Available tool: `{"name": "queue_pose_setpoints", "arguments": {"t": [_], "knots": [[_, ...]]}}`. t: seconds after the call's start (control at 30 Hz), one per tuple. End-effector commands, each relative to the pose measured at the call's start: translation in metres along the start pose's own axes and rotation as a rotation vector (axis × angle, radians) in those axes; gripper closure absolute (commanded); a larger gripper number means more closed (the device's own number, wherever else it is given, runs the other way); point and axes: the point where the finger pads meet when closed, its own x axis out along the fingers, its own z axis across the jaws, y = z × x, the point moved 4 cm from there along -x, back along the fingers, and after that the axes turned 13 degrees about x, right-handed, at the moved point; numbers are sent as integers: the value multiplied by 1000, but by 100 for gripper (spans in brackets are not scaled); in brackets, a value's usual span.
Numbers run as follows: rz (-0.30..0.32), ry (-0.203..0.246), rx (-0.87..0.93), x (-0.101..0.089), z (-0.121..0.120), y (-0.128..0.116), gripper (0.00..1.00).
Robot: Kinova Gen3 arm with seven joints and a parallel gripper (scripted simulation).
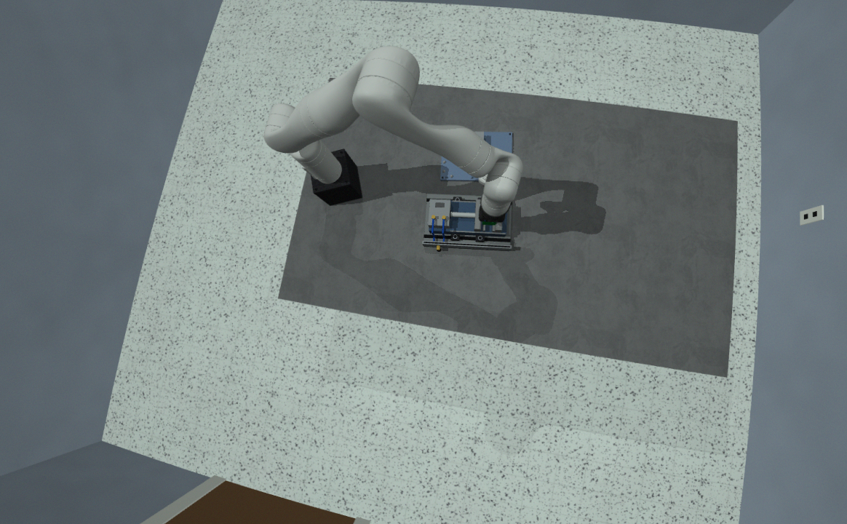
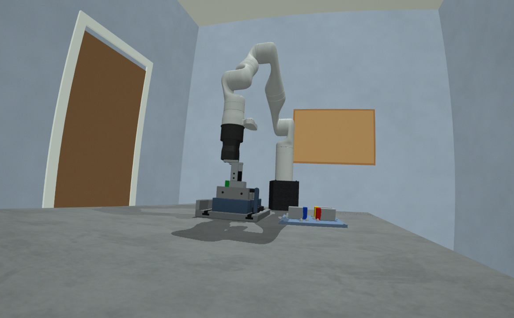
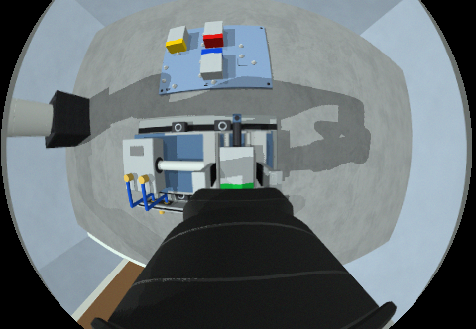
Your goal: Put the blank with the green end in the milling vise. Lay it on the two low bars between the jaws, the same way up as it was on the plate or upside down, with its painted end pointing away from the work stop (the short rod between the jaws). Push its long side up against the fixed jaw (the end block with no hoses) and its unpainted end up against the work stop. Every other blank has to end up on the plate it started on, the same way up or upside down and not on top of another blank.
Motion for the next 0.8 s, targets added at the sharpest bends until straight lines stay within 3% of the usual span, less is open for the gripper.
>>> {"name": "queue_pose_setpoints", "arguments": {"t": [0.0,0.77], "knots": [[0,-3,0,-2,1,0,0],[0,-3,0,-5,1,0,0]]}}
